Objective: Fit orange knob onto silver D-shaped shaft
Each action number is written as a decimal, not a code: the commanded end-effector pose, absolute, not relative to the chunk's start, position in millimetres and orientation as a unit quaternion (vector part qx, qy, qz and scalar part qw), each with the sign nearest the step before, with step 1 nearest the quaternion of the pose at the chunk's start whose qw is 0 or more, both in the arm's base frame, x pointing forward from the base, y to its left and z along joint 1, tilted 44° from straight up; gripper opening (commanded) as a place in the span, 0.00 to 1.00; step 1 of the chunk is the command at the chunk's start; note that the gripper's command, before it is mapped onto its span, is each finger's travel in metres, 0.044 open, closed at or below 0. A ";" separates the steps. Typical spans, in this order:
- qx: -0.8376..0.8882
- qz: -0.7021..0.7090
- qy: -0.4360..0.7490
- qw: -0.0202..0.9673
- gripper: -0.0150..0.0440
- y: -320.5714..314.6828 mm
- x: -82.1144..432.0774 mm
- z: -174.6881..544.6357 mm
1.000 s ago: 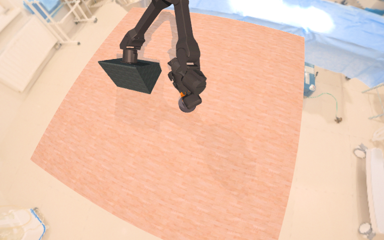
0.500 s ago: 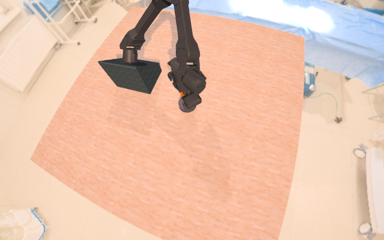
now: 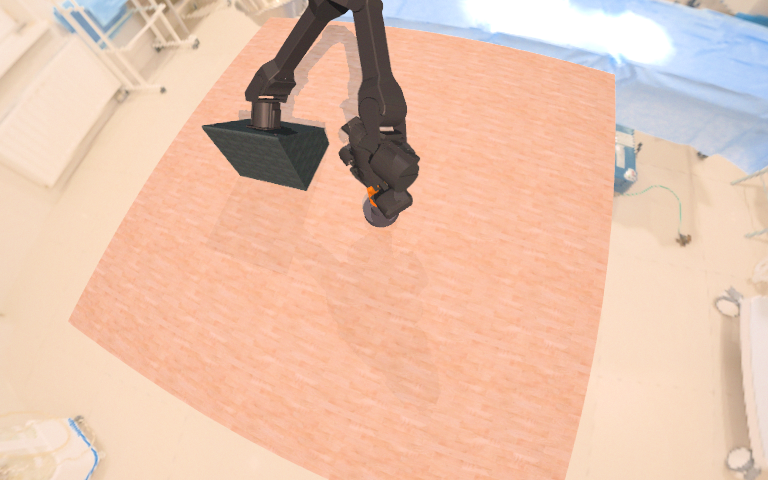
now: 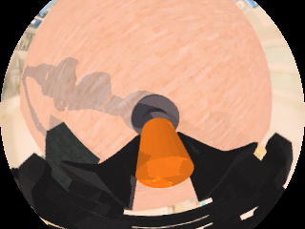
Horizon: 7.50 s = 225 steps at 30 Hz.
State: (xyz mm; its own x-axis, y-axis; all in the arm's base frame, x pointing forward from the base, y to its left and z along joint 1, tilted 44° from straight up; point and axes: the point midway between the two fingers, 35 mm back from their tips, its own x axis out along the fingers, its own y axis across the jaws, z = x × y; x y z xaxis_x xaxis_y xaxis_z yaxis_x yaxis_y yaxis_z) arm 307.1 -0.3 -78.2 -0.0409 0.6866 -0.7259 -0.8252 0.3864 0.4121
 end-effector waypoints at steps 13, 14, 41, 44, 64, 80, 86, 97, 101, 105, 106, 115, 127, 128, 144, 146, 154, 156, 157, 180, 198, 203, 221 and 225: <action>-0.120 0.577 0.431 0.684 0.25 -0.4 307.6 -79.5; -0.120 0.577 0.431 0.684 0.25 -0.2 307.2 -79.4; -0.177 0.611 0.380 0.671 0.25 -2.5 308.9 -78.1; -0.191 0.619 0.368 0.667 0.25 -2.2 308.9 -79.3; -0.191 0.619 0.368 0.667 0.25 1.9 306.8 -80.5; -0.220 0.634 0.341 0.658 0.25 -2.2 308.4 -77.4; -0.260 0.654 0.301 0.644 0.25 -2.0 308.8 -79.3; -0.259 0.654 0.301 0.644 0.25 0.2 306.7 -79.1; -0.259 0.654 0.301 0.644 0.25 1.0 306.3 -79.2; -0.259 0.654 0.301 0.644 0.25 1.9 306.8 -80.5; -0.259 0.654 0.301 0.644 0.25 2.1 306.9 -80.8; -0.259 0.654 0.301 0.644 0.25 -0.9 307.3 -78.3; -0.325 0.682 0.231 0.613 0.25 -2.2 308.8 -79.2; -0.325 0.682 0.231 0.613 0.25 -2.0 308.7 -79.2; -0.325 0.682 0.231 0.613 0.25 1.6 306.5 -79.9; -0.325 0.682 0.231 0.613 0.25 1.9 306.7 -80.5; -0.325 0.682 0.231 0.613 0.25 -0.5 307.0 -78.6; -0.325 0.682 0.231 0.613 0.25 -1.4 307.4 -77.9; -0.325 0.682 0.231 0.613 0.25 -1.8 307.8 -77.6; -0.388 0.702 0.159 0.576 0.25 0.3 306.3 -78.9; -0.388 0.702 0.159 0.576 0.25 -1.5 307.9 -78.0; -0.403 0.706 0.139 0.565 0.25 -2.4 308.7 -77.4; -0.446 0.715 0.084 0.532 0.25 0.1 306.5 -79.2; -0.446 0.715 0.084 0.532 0.25 0.9 306.3 -79.1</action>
